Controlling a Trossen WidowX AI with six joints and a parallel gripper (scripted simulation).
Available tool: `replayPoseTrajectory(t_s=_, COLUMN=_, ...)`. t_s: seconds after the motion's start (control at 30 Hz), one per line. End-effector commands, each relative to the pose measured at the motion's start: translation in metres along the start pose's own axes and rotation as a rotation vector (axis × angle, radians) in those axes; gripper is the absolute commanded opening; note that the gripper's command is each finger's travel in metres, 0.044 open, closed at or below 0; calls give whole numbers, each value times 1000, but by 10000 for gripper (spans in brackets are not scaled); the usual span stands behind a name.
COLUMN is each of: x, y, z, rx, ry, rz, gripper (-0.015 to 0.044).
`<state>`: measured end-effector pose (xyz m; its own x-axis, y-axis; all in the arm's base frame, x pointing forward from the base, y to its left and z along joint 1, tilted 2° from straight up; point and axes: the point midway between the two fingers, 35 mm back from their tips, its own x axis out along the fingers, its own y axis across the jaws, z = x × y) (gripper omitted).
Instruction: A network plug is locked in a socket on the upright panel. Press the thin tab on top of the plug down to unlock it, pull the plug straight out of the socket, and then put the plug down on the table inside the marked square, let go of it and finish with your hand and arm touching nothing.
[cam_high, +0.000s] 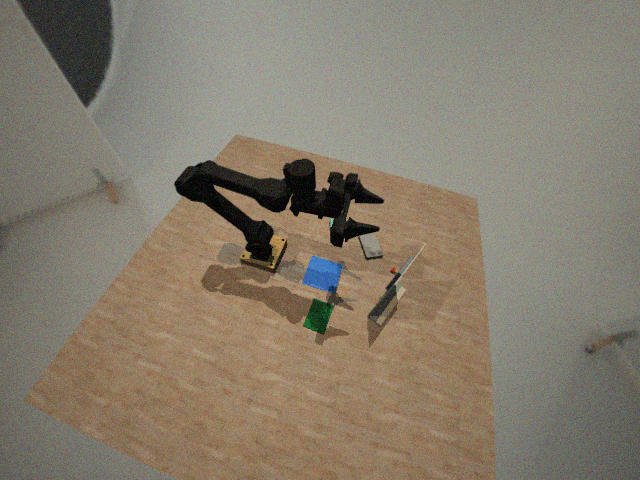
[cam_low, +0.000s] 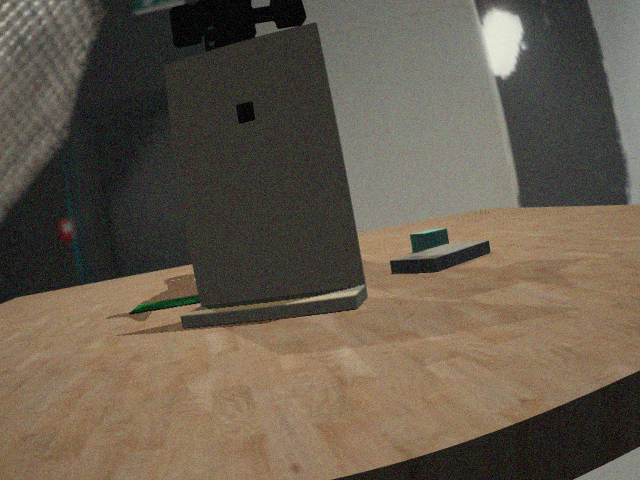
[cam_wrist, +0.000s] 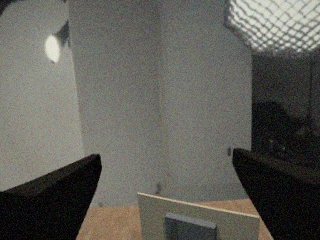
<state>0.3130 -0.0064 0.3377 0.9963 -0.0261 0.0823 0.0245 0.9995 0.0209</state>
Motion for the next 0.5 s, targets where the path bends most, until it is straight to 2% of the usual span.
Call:
replayPoseTrajectory(t_s=0.0, x=0, y=0, z=-1, rx=6, ry=0, rz=-1, gripper=374)
replayPoseTrajectory(t_s=0.27, x=14, y=6, z=-35, rx=262, ry=12, rz=-36, gripper=164)
replayPoseTrajectory(t_s=0.47, x=19, y=12, z=-64, rx=471, ry=15, rz=-67, gripper=156)
